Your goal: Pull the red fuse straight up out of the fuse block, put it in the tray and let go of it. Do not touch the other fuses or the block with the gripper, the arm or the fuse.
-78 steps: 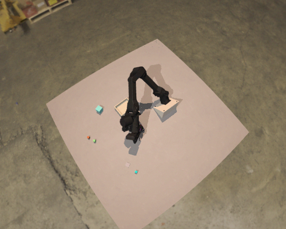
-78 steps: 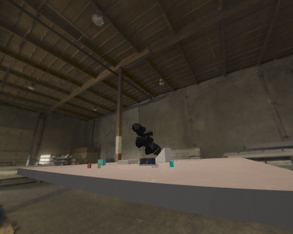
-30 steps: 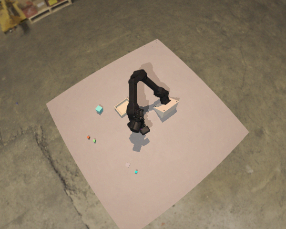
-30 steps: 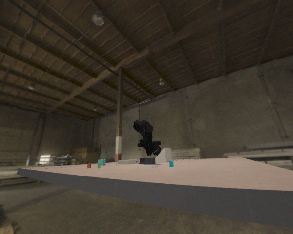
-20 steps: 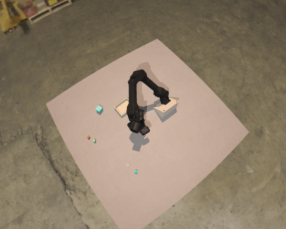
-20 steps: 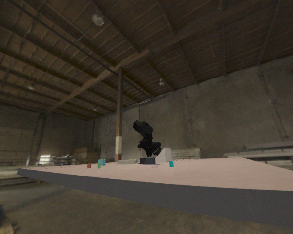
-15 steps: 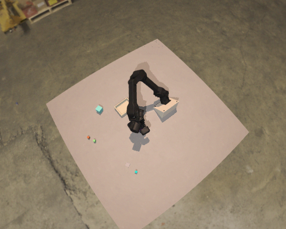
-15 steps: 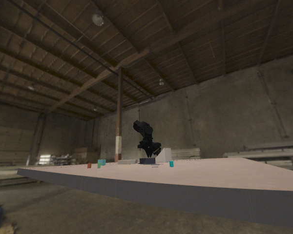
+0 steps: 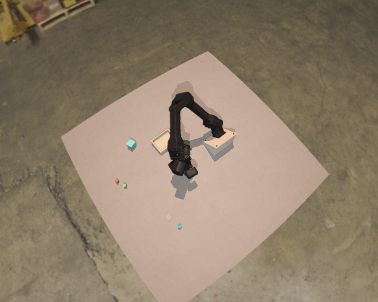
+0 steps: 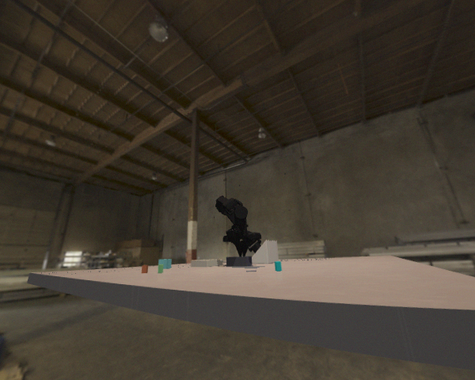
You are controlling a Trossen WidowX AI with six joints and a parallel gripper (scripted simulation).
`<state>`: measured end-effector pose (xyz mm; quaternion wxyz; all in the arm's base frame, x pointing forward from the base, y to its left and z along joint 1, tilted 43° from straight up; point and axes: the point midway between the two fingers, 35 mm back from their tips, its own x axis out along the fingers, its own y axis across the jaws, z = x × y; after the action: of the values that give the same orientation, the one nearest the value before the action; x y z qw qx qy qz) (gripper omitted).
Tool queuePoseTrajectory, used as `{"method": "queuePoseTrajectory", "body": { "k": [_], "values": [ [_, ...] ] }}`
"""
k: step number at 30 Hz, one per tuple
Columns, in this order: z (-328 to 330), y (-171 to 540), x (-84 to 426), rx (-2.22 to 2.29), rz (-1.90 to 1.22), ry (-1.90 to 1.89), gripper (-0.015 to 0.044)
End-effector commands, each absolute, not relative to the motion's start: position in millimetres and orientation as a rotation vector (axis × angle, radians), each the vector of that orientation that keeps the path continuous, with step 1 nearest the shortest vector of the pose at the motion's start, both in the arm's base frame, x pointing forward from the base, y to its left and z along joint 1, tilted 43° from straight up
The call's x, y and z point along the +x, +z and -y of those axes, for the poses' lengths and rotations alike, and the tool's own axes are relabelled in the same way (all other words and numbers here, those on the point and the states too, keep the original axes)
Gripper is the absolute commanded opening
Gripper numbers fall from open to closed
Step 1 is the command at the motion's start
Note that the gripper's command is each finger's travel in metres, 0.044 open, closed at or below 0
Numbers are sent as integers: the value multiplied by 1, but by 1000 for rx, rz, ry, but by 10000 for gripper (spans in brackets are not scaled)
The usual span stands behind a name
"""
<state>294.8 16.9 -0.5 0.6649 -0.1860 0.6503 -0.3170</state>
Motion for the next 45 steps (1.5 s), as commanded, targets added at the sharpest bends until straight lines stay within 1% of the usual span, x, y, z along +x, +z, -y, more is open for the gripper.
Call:
{"method": "queuePoseTrajectory", "body": {
  "k": [1,7,18,45],
  "values": [
    [-13,-3,294,-430,-1471,-717,72],
    [-12,-4,294,-430,-1471,-717,72],
    [-14,-4,294,-421,-1471,-718,0],
    [-21,5,295,-423,-1471,-717,0]
  ]
}}
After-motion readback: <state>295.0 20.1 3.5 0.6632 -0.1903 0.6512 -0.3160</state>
